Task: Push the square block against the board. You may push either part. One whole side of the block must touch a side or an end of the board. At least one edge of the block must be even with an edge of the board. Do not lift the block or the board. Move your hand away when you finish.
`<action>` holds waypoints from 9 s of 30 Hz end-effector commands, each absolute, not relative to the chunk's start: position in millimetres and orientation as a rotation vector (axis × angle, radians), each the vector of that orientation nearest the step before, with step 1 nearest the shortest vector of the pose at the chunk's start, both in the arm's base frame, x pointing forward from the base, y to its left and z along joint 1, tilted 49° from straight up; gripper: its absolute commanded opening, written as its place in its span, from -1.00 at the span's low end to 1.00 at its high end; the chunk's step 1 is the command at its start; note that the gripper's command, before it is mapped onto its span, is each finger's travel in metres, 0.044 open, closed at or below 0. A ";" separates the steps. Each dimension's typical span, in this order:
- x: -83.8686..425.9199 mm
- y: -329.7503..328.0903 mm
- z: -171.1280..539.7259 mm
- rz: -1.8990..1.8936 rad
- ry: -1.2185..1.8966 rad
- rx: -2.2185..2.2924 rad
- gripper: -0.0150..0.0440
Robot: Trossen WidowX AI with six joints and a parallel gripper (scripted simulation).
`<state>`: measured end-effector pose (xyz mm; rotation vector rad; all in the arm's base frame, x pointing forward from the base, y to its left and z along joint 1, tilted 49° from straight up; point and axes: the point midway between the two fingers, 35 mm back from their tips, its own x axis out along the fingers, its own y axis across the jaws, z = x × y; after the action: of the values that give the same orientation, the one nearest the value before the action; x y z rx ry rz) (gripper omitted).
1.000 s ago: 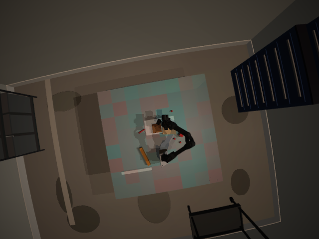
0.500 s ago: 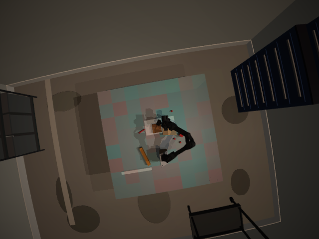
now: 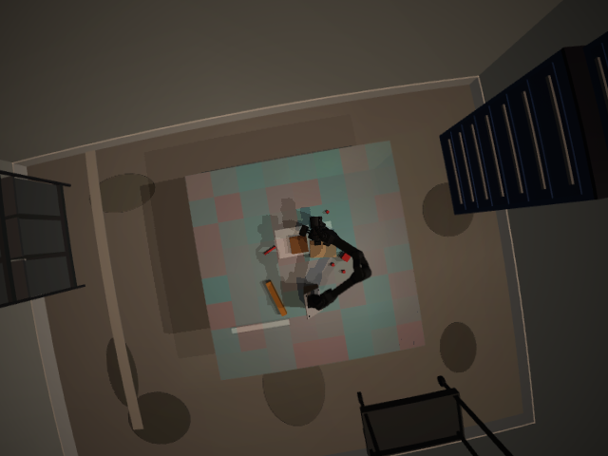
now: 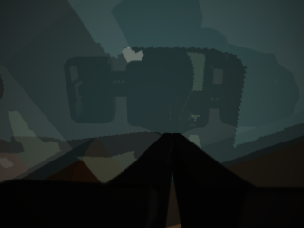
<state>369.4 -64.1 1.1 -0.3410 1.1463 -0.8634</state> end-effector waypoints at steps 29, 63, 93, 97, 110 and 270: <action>386.5 -15.1 32.7 -0.794 1.203 -0.439 -0.49; 396.9 -14.5 -50.2 -0.536 1.373 -0.785 -0.49; 371.9 -18.6 -51.0 -0.536 1.374 -0.786 -0.49; 368.5 -19.1 -51.2 -0.536 1.374 -0.786 -0.49; 357.4 -20.7 -51.9 -0.536 1.375 -0.786 -0.49; 183.7 -14.7 -97.4 -0.614 1.335 -0.685 -0.49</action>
<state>188.3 -13.6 -97.1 -0.6888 1.3324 -0.6116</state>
